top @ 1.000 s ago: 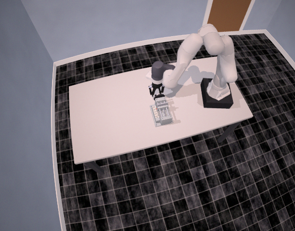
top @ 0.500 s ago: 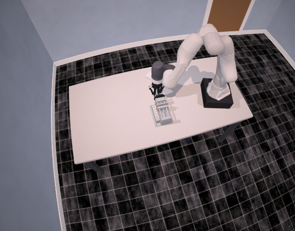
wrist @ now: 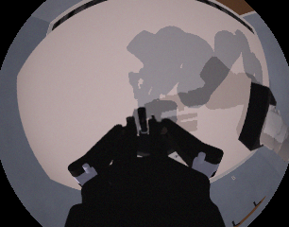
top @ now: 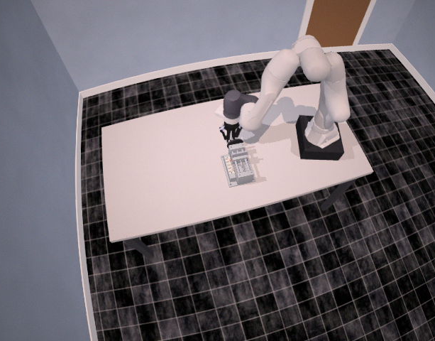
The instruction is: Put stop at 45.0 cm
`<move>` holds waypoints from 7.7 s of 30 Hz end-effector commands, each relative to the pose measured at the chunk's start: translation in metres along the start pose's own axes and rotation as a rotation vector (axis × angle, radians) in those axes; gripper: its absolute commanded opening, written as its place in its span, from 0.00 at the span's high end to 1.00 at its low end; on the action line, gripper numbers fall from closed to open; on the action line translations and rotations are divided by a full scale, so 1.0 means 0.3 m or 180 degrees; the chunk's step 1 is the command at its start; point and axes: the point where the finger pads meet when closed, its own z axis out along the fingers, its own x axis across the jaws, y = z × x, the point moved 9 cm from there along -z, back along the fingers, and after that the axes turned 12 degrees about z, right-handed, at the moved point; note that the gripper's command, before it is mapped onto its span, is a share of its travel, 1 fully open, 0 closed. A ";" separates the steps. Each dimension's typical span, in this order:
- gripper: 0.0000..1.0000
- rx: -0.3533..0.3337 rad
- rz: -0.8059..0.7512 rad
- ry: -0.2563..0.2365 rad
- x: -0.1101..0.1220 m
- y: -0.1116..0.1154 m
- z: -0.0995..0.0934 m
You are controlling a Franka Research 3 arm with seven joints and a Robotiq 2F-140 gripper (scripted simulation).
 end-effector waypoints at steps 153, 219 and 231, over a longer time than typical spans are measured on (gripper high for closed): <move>0.96 -0.0002 -0.0016 -0.0009 0.009 -0.001 -0.198; 0.96 -0.0002 -0.0016 -0.0009 0.173 -0.037 -0.088; 0.96 -0.0002 -0.0016 -0.0009 0.128 -0.027 -0.188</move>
